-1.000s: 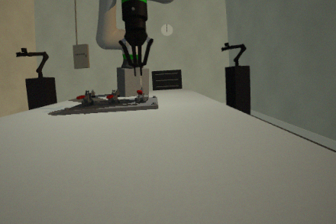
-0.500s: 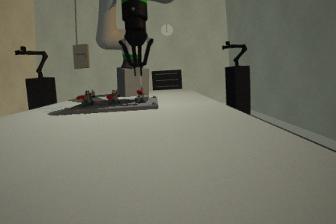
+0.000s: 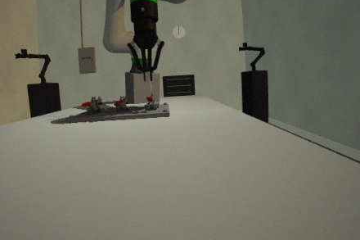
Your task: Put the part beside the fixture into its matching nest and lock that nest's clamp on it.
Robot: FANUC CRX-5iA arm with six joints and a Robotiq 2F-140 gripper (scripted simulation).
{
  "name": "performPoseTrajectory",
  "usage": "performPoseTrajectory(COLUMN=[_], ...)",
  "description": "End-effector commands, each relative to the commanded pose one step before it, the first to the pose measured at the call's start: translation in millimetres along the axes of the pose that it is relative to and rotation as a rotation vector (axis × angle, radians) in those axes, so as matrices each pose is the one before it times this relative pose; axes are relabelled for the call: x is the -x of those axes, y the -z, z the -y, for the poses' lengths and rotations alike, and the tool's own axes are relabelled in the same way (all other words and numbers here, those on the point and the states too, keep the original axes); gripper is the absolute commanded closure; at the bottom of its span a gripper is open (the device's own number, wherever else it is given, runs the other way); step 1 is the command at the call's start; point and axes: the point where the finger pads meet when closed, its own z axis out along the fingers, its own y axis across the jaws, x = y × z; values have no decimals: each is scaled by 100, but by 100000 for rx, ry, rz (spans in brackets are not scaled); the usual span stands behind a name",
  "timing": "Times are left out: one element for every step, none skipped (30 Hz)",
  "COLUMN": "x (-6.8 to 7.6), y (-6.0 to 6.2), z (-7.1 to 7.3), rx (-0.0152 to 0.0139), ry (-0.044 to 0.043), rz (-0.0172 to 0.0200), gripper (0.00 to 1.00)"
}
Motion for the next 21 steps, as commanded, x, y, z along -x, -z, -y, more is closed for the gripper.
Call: performPoseTrajectory(x=[-20,0,0,0,0,0,0,0,0,0,0,0,0,0,0,-1,-1,-1,-2,-2,-2], y=[19,0,0,0,0,0,0,0,0,0,0,0,0,-2,-14,-34,-57,-82,-105,-124,-136], z=[1,0,0,0,0,0,0,0,0,0,0,0,0,0,0,0,0,0,0,0,0], rx=[1,0,0,0,0,0,0,0,0,0,0,0,0,0,0,0,0,0,0,0,0], ry=[-2,0,0,0,0,0,0,0,0,0,0,0,0,0,0,0,0,0,0,0,0], rz=[-42,0,0,0,0,0,0,0,0,0,0,0,0,0,0,0,0,0,0,0,0], gripper=[100,100,100,100,100,100,100,100,100,100,100,100,100,100,100,100,100,100,100,100,100])
